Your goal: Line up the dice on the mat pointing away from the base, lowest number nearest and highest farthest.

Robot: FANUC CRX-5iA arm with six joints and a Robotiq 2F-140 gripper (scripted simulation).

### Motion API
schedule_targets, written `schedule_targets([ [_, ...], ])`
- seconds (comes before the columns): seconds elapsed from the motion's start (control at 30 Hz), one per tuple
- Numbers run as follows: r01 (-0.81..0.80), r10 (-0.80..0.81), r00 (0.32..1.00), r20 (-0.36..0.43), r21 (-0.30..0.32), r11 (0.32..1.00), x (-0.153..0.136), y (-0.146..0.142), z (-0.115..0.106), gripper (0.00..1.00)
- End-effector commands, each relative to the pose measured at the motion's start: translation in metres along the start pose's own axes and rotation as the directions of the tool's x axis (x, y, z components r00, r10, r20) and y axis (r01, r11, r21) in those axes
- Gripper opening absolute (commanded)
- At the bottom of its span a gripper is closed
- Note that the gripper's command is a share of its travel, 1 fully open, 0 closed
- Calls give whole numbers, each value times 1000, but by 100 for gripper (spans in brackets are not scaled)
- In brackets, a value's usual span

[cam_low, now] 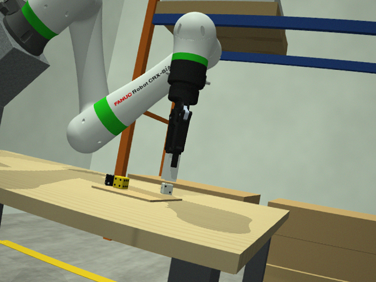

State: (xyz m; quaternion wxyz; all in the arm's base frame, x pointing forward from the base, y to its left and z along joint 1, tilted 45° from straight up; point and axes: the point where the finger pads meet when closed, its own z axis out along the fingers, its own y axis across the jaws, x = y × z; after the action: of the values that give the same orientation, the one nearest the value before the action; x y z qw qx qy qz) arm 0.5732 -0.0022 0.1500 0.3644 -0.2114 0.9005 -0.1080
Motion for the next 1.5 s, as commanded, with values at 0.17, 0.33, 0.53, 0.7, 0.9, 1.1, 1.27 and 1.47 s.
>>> schedule_targets([
  [0.17,0,0,1000,0,0,1000,0,0,0,25],
  [0.33,0,0,1000,0,0,1000,0,0,0,25],
  [0.53,0,0,1000,0,0,1000,0,0,0,25],
  [0.7,0,0,1000,0,0,1000,0,0,0,25],
  [0.9,0,0,1000,0,0,1000,0,0,0,25],
  [1.1,0,0,1000,0,0,1000,0,0,4,25],
  [1.27,0,0,1000,0,0,1000,0,0,8,25],
  [1.47,0,0,1000,0,0,1000,0,0,19,25],
])
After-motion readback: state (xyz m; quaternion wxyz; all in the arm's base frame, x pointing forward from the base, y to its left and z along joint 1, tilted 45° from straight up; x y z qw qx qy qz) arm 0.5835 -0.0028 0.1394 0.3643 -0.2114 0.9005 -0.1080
